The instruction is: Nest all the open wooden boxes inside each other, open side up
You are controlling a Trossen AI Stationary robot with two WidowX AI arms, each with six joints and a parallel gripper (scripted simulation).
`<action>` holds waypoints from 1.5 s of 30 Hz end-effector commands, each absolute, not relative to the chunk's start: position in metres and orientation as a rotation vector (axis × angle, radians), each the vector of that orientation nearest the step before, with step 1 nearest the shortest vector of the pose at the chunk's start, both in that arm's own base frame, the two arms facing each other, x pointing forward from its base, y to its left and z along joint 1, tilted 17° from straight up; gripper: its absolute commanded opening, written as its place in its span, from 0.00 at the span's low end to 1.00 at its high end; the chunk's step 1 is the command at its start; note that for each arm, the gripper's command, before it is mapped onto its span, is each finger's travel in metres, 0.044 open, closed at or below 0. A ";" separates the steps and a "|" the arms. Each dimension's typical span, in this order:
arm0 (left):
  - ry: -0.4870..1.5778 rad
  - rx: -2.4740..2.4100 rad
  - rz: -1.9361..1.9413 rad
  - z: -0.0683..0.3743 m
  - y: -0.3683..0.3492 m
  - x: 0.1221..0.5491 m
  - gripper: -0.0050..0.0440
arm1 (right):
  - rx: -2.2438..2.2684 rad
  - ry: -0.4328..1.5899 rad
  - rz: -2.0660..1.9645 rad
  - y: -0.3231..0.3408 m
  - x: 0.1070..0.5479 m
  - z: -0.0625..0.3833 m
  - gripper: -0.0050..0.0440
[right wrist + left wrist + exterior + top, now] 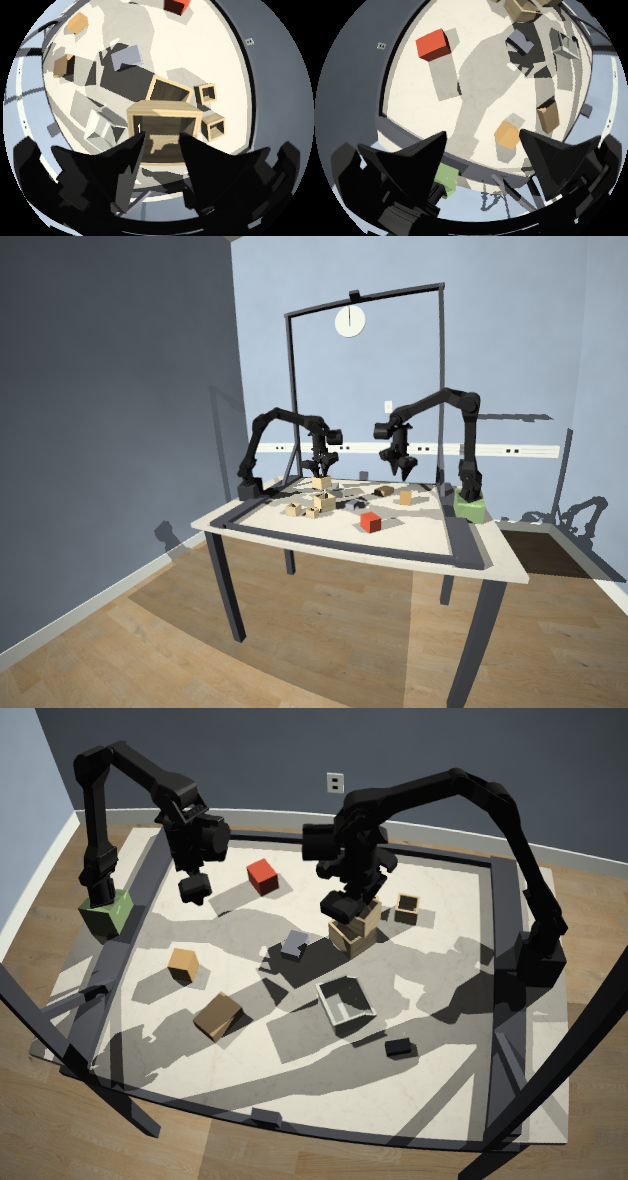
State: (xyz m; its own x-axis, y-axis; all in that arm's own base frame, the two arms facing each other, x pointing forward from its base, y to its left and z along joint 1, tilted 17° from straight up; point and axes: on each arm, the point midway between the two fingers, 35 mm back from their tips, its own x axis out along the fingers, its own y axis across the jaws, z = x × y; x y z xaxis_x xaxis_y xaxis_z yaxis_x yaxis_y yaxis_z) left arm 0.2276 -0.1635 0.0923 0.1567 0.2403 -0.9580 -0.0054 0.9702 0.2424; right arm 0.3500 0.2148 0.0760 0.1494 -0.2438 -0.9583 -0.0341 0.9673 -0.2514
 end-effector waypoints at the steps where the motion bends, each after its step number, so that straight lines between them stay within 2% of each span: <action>1: 1.394 0.194 0.168 0.097 -0.166 0.230 0.92 | -0.234 1.397 -0.138 0.215 0.364 0.089 0.64; 7: 1.394 0.194 0.168 0.097 -0.166 0.230 0.92 | -0.242 1.395 -0.137 0.209 0.378 0.092 0.64; 17: 1.480 0.188 0.020 0.090 -0.171 0.244 0.92 | -0.235 1.390 -0.132 0.210 0.375 0.096 0.64; 26: 1.521 0.145 -0.407 0.089 -0.175 0.281 0.92 | -0.235 1.390 -0.132 0.210 0.375 0.096 0.64; 35: 1.392 0.117 -0.730 0.098 -0.170 0.315 0.92 | -0.235 1.390 -0.132 0.210 0.375 0.096 0.64; 45: 0.990 0.138 -1.088 0.124 -0.143 0.368 0.92 | -0.235 1.390 -0.132 0.210 0.375 0.096 0.64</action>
State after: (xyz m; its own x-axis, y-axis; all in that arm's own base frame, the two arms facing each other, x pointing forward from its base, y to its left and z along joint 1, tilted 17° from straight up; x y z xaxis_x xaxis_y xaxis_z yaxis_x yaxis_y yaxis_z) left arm 0.3459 -0.1516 0.1105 0.0764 -0.5829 -0.8090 0.7018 0.6078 -0.3717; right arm 0.3722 0.2061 0.0837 0.1479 -0.2484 -0.9573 -0.0450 0.9653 -0.2574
